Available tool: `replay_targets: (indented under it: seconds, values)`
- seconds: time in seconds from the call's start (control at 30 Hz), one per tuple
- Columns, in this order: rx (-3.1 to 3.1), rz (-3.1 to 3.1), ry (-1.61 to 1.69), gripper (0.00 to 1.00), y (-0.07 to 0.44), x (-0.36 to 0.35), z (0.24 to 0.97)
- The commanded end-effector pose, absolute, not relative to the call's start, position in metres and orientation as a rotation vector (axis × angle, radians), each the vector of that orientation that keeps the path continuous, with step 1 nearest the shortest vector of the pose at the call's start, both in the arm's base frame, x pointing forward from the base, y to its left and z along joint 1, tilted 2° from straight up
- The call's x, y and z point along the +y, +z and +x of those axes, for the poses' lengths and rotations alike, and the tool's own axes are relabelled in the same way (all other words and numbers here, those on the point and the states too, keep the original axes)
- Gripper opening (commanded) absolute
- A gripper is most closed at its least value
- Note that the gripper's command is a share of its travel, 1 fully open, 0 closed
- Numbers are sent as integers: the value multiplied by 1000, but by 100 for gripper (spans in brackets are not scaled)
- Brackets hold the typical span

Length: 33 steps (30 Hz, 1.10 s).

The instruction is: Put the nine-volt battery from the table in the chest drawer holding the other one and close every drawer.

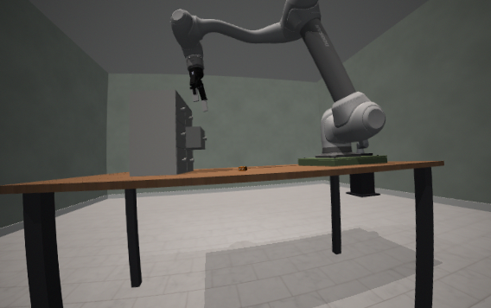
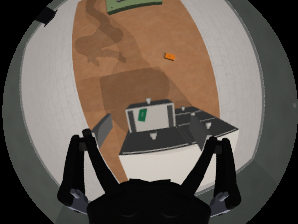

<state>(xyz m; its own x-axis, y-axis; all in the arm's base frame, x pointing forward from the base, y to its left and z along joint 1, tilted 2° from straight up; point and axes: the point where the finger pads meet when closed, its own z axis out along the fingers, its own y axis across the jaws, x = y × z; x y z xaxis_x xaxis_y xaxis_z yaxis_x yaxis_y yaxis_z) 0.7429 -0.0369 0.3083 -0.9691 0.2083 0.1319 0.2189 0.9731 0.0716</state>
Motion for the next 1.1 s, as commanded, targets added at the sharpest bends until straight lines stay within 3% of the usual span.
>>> replay_targets:
  seconds: [0.0,0.53,1.07]
  values:
    - [-2997,-326,-130,100,308,-37,743]
    - [-3038,-269,-108,100,334,-36,717]
    - [-3145,-101,-44,100,406,-33,644]
